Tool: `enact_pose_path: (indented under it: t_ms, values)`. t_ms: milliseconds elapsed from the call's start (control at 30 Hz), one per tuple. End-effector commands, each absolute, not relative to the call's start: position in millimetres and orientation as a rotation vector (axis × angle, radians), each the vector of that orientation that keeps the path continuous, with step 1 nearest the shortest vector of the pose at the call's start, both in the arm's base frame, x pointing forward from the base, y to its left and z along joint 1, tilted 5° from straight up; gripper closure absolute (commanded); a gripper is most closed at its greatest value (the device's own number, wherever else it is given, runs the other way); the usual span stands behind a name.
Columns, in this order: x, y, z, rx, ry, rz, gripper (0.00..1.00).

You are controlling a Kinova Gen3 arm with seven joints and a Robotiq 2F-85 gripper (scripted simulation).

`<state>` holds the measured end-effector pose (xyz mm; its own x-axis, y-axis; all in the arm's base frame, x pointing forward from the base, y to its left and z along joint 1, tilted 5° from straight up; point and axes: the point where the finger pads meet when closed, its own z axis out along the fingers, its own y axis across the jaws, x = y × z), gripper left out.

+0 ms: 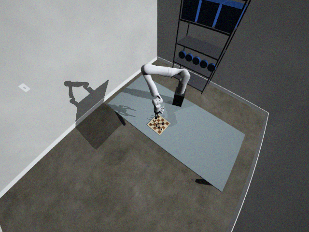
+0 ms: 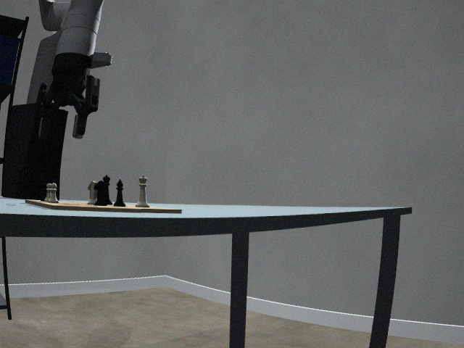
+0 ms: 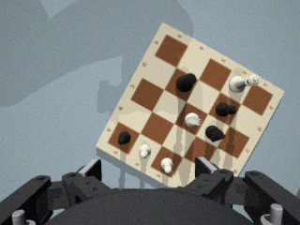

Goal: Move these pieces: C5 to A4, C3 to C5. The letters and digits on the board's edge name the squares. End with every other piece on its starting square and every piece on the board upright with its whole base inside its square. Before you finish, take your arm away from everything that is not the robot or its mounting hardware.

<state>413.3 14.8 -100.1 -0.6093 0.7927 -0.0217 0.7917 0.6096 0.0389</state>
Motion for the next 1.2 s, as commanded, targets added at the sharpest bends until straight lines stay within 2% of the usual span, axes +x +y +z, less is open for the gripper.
enact_pose_path:
  t_ms: [0, 467, 1167]
  values:
    - [415.3, 20.6, -99.2, 1.694, 2.604, 0.046, 0.0]
    - [423.3, 45.1, -96.8, 2.33, 2.08, 0.07, 0.0]
    - [438.2, 75.9, -92.5, 3.052, 0.832, 0.143, 0.0]
